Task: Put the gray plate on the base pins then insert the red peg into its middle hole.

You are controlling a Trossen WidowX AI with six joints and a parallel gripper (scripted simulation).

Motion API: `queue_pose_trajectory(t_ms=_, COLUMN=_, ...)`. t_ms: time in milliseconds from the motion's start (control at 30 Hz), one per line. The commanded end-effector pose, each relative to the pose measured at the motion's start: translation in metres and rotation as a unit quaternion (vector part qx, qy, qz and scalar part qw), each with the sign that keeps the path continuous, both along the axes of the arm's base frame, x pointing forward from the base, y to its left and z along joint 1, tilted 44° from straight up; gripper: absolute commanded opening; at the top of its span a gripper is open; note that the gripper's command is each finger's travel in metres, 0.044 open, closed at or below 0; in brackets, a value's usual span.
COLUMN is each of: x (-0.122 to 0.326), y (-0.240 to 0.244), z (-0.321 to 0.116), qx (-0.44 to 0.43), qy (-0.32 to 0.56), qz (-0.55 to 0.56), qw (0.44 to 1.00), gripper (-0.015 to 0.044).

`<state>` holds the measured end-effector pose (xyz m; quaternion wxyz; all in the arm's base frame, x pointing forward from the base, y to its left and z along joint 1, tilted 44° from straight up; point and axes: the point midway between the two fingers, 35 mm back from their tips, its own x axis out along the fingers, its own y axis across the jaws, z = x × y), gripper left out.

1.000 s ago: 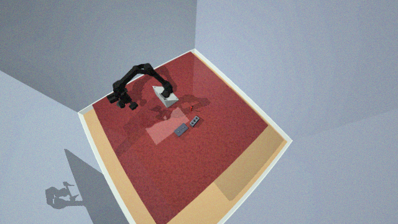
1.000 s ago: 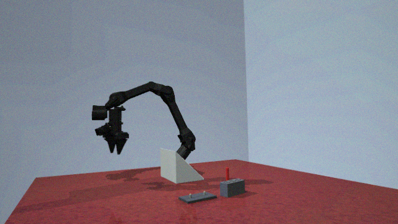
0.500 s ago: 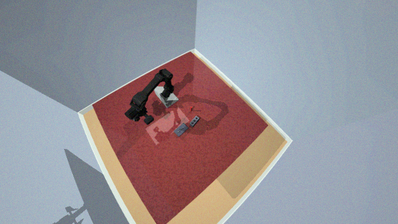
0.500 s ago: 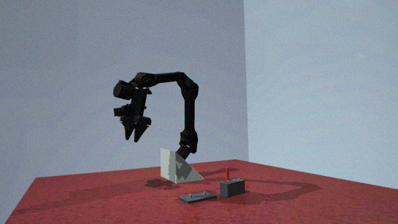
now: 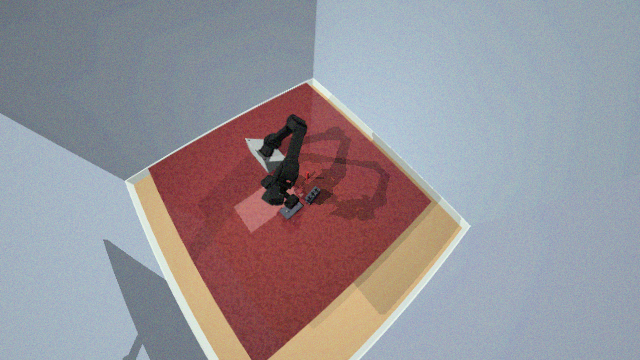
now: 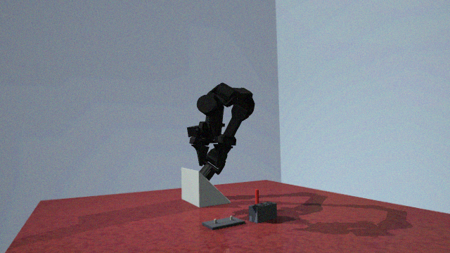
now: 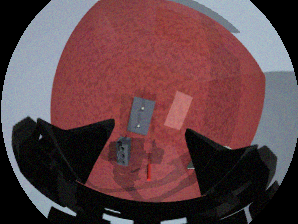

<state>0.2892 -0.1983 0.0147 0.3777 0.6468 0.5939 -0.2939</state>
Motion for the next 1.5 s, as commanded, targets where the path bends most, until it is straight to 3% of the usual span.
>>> queue_pose_trajectory(t_ms=0, x=0.031, y=0.057, z=0.031, qx=0.028, qy=-0.006, qz=0.002, qw=1.0, gripper=0.044)
queue_pose_trajectory(t_ms=267, x=0.066, y=0.155, z=0.08, qx=0.083, qy=-0.007, qz=0.02, qw=0.996, gripper=0.044)
queue_pose_trajectory(t_ms=467, x=0.067, y=0.158, z=0.079, qx=0.084, qy=-0.007, qz=0.02, qw=0.996, gripper=0.044)
queue_pose_trajectory(t_ms=633, x=0.07, y=0.188, z=0.045, qx=0.085, qy=-0.007, qz=0.02, qw=0.996, gripper=0.044)
queue_pose_trajectory(t_ms=1467, x=0.077, y=0.214, z=0.02, qx=0.085, qy=-0.008, qz=0.02, qw=0.996, gripper=0.044)
